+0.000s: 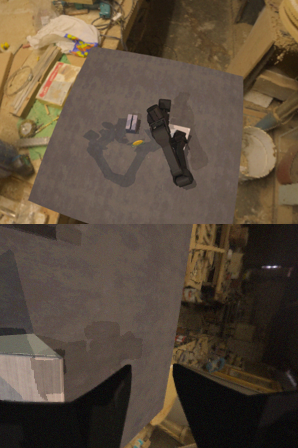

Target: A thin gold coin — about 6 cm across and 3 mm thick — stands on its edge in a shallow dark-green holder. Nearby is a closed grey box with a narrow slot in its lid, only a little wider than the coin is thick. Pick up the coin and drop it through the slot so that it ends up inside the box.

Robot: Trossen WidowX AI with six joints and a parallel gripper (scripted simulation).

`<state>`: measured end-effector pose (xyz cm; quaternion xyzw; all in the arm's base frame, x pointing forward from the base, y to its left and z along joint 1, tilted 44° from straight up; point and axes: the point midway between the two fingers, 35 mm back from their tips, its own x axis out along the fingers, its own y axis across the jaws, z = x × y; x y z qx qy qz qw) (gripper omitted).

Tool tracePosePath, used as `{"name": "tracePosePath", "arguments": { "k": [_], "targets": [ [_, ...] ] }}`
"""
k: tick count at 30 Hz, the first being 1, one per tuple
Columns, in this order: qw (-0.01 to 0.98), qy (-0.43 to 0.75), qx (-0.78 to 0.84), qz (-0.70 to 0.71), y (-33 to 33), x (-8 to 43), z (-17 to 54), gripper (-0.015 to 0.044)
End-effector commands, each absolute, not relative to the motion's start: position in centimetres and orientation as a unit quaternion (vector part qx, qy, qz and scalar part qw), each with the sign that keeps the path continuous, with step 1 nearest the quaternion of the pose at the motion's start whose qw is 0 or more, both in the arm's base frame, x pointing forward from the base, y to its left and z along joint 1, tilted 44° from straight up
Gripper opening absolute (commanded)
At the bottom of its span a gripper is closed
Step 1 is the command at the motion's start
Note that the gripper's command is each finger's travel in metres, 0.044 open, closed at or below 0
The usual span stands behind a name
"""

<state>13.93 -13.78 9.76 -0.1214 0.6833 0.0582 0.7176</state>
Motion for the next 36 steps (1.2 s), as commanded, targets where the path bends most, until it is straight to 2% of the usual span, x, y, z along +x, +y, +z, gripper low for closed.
{"name": "tracePosePath", "arguments": {
  "k": [1, 11, 36],
  "targets": [
    [0.736, 0.643, -0.089, 0.192, -9.0, 18.4, 9.4, 0.0161],
    [0.68, 0.554, 0.026, 0.48, 4.6, 24.4, 11.2, 0.0161],
    [0.678, 0.552, 0.028, 0.485, 8.4, 23.7, 7.2, 0.0161]
  ]
}}
